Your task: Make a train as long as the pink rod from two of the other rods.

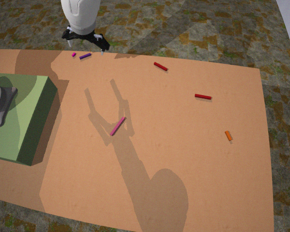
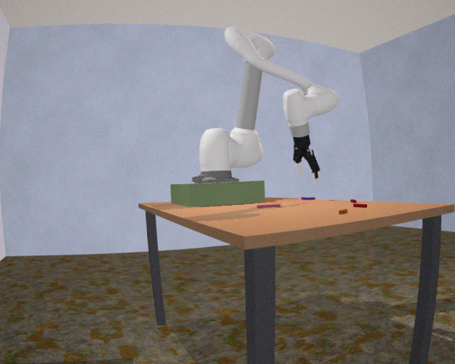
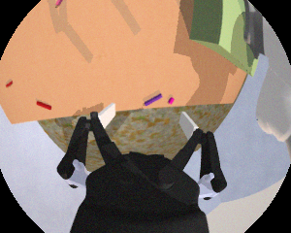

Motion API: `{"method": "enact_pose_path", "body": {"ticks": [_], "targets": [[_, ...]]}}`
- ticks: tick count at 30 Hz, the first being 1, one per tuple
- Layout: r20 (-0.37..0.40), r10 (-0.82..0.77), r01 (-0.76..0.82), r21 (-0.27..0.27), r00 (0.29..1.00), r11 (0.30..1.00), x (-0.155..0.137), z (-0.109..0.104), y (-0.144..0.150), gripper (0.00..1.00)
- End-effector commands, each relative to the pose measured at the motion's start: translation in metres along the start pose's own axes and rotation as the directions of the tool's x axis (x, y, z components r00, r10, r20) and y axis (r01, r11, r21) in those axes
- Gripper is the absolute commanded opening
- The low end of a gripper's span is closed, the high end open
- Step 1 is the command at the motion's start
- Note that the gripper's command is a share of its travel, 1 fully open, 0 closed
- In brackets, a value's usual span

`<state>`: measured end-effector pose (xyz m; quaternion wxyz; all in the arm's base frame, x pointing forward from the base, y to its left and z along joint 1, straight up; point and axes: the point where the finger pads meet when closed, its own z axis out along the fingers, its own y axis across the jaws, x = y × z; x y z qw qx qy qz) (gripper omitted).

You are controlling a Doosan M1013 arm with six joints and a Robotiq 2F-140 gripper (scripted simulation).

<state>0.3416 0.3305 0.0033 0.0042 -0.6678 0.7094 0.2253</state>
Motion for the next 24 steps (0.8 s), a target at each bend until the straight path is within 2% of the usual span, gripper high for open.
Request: {"method": "enact_pose_path", "body": {"ticks": [1,7,14,16,24], "targets": [[-0.097,-0.088,0.090,0.012,0.991,0.996,0.003,0.019,0.037,1.00],[-0.220,-0.251,0.261,0.017,0.943,0.965,0.013,0.043,0.089,1.00],[-0.347,-0.456,0.489,0.010,0.820,0.872,0.030,0.065,0.146,1.00],[-0.347,-0.456,0.489,0.010,0.820,0.872,0.030,0.065,0.146,1.00],[-0.429,-0.633,0.697,-0.011,0.645,0.717,0.046,0.079,0.192,1.00]]}}
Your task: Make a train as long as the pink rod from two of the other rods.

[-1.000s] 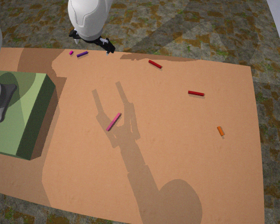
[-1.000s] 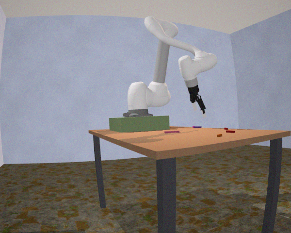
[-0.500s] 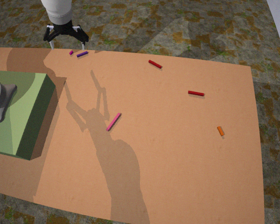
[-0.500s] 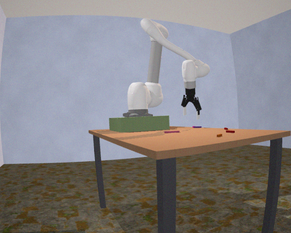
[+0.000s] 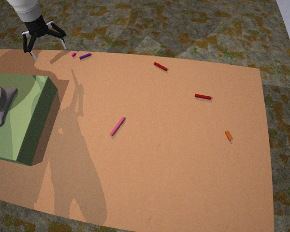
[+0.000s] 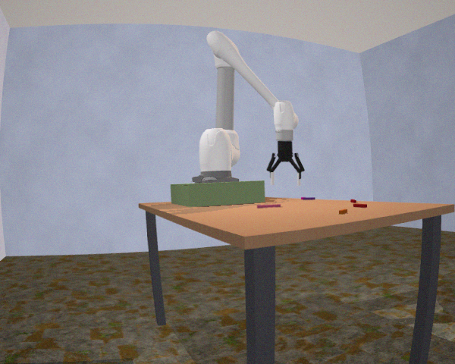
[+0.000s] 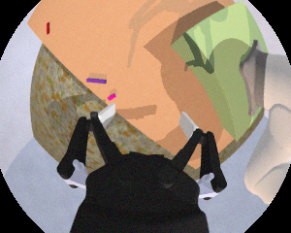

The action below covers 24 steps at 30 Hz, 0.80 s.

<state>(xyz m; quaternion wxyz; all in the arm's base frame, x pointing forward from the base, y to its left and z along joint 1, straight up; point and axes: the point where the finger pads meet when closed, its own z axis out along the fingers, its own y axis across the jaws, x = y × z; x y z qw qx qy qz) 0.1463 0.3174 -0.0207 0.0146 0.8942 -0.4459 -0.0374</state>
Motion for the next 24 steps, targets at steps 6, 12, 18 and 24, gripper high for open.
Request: {"method": "enact_pose_path", "body": {"ticks": [6,12,18,24], "targets": [[-0.065,-0.128,0.132,0.052,0.990,0.990,-0.0109,0.0038,0.0245,1.00],[-0.066,-0.132,0.135,0.053,0.989,0.989,-0.0112,0.0039,0.0251,1.00],[-0.066,-0.132,0.135,0.053,0.989,0.989,-0.0112,0.0039,0.0251,1.00],[-0.066,-0.132,0.135,0.053,0.989,0.989,-0.0112,0.0039,0.0251,1.00]]}}
